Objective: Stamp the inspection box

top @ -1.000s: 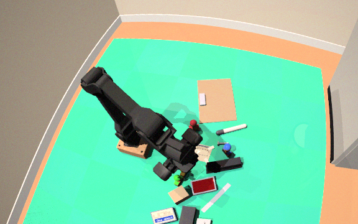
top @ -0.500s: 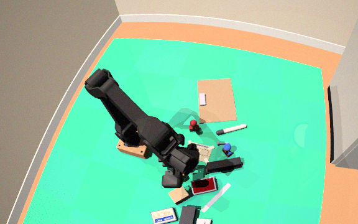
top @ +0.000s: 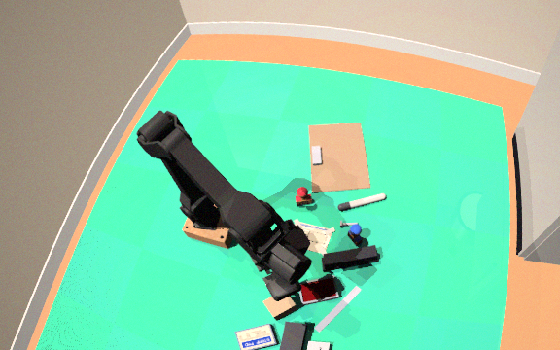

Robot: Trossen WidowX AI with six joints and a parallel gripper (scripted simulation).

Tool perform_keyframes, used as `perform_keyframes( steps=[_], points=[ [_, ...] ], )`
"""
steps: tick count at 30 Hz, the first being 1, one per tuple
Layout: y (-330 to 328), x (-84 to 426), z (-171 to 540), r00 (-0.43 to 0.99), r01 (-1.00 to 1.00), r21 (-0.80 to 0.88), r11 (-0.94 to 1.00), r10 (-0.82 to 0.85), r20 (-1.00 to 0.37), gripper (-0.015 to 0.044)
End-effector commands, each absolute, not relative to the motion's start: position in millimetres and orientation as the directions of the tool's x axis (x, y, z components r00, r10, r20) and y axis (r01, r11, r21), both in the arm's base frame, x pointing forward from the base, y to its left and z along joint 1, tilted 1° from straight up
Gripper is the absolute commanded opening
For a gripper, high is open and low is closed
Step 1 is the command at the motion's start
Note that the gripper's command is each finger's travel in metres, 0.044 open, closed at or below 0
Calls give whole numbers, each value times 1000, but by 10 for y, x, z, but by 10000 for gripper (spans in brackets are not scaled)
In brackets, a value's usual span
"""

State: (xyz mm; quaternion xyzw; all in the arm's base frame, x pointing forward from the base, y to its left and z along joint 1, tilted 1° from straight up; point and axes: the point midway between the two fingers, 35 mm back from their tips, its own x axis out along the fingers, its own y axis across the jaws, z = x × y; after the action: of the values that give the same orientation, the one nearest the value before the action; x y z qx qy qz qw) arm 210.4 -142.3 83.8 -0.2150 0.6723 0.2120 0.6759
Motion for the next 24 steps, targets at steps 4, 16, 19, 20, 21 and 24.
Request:
perform_keyframes(
  steps=[4, 16, 19, 20, 21, 24],
  points=[
    [-1453, 2122, 837, 8, -593, -14, 805, -12, -1000, 212],
    [-1466, 2141, 643, 8, -593, -14, 805, -12, -1000, 212],
    [-1468, 2143, 594, 8, -593, -14, 805, -12, -1000, 212],
    [-1469, 2144, 577, 8, -593, -14, 805, -12, -1000, 212],
    [-1470, 2145, 561, 8, -593, -14, 805, -12, -1000, 212],
    [-1471, 2146, 512, 8, -593, -14, 805, -12, -1000, 212]
  ],
)
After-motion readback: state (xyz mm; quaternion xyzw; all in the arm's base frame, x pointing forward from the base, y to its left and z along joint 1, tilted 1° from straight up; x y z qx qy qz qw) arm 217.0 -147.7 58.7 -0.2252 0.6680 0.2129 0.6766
